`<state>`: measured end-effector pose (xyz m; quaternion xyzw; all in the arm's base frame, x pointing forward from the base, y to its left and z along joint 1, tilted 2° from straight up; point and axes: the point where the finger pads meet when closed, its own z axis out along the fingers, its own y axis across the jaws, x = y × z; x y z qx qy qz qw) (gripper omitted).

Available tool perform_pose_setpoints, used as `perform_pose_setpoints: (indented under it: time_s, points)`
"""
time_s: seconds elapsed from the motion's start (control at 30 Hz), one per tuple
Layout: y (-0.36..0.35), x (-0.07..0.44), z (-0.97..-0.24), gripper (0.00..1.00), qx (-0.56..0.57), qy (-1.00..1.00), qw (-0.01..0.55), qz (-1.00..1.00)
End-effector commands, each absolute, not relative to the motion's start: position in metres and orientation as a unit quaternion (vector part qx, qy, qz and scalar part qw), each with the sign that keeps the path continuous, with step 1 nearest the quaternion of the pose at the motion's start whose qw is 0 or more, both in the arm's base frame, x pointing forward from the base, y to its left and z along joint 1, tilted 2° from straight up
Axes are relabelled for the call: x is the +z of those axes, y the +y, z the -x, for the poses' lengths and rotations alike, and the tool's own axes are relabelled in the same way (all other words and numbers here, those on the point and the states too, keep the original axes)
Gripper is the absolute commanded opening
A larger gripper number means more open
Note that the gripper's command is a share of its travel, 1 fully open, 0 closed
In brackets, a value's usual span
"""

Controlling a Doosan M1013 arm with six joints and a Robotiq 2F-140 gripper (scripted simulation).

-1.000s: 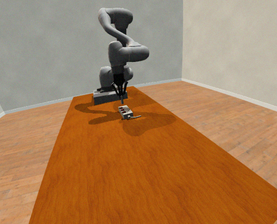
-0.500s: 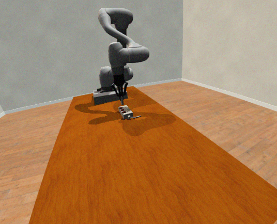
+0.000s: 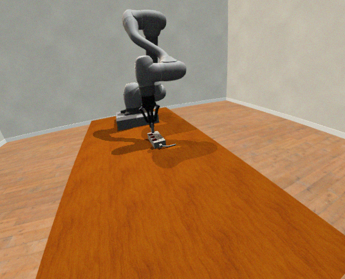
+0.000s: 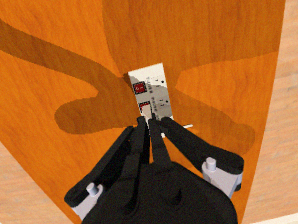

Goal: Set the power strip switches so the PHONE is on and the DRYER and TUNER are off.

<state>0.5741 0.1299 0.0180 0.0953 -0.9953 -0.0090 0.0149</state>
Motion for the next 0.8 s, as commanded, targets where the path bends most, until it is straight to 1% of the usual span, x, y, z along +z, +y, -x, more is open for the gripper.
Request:
perform_pose_setpoints:
  time_s: [0.0,0.77]
  points:
    - [0.132,0.011,-0.573,0.0,-0.01,-0.996,0.015,-0.093]
    - [0.132,-0.002,-0.573,0.0,-0.01,-0.996,0.015,-0.093]
